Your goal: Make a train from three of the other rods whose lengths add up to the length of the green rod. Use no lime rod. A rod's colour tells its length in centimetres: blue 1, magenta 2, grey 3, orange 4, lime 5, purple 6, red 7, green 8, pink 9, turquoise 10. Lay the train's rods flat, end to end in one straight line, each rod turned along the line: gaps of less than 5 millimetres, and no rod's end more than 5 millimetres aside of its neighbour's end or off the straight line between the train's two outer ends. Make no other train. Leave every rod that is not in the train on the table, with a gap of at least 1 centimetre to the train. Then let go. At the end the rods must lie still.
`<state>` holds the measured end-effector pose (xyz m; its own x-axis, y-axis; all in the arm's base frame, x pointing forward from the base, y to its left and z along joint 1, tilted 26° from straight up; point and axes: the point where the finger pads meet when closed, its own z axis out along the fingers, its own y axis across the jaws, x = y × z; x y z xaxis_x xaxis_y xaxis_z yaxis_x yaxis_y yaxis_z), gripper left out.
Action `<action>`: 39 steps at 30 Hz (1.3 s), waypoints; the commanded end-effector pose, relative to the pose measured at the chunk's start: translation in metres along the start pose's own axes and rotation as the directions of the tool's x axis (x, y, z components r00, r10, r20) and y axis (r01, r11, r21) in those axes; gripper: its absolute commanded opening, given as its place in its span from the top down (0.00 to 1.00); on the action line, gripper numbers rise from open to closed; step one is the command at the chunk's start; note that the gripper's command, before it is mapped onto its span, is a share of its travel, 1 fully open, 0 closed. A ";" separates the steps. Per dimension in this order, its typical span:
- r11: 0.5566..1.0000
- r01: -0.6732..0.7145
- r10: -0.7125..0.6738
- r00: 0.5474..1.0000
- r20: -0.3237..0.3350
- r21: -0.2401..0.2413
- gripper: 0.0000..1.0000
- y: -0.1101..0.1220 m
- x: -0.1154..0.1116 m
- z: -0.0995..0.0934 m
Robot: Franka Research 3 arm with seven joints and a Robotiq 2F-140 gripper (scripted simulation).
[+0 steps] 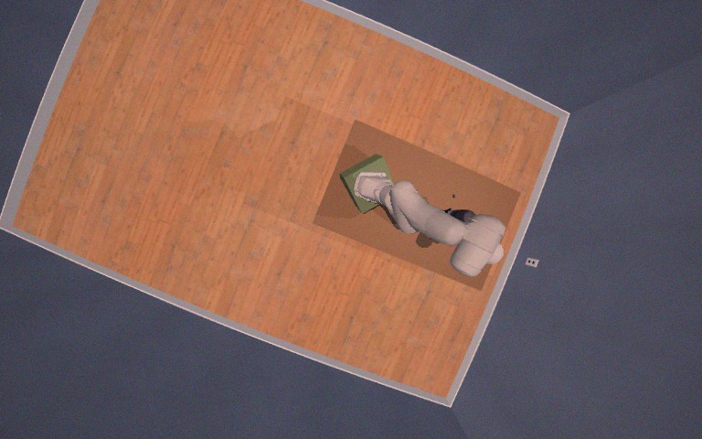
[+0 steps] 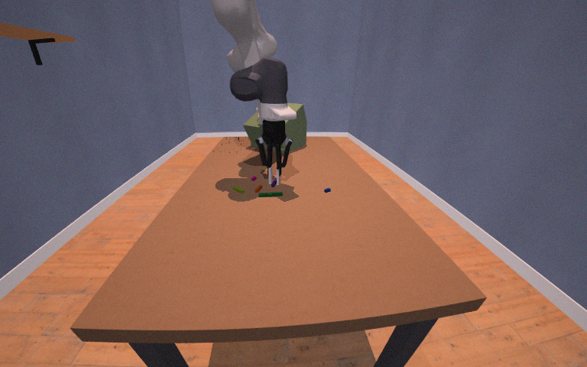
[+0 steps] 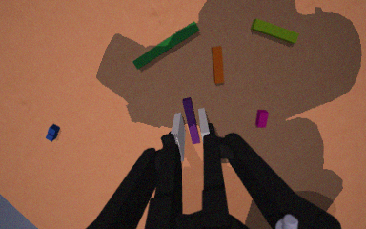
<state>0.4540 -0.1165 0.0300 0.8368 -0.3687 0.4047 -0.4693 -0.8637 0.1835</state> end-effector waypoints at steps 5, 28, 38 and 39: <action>1.000 -0.003 0.003 1.000 -0.002 0.002 0.85 0.000 0.001 0.000; 1.000 -0.003 0.003 1.000 -0.002 0.002 0.97 0.000 0.001 0.000; 1.000 -0.003 0.003 1.000 -0.002 0.002 0.97 0.000 0.001 0.000; 1.000 -0.003 0.003 1.000 -0.002 0.002 0.97 0.000 0.001 0.000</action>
<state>0.4541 -0.1164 0.0301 0.8360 -0.3700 0.4052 -0.4706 -0.8633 0.1826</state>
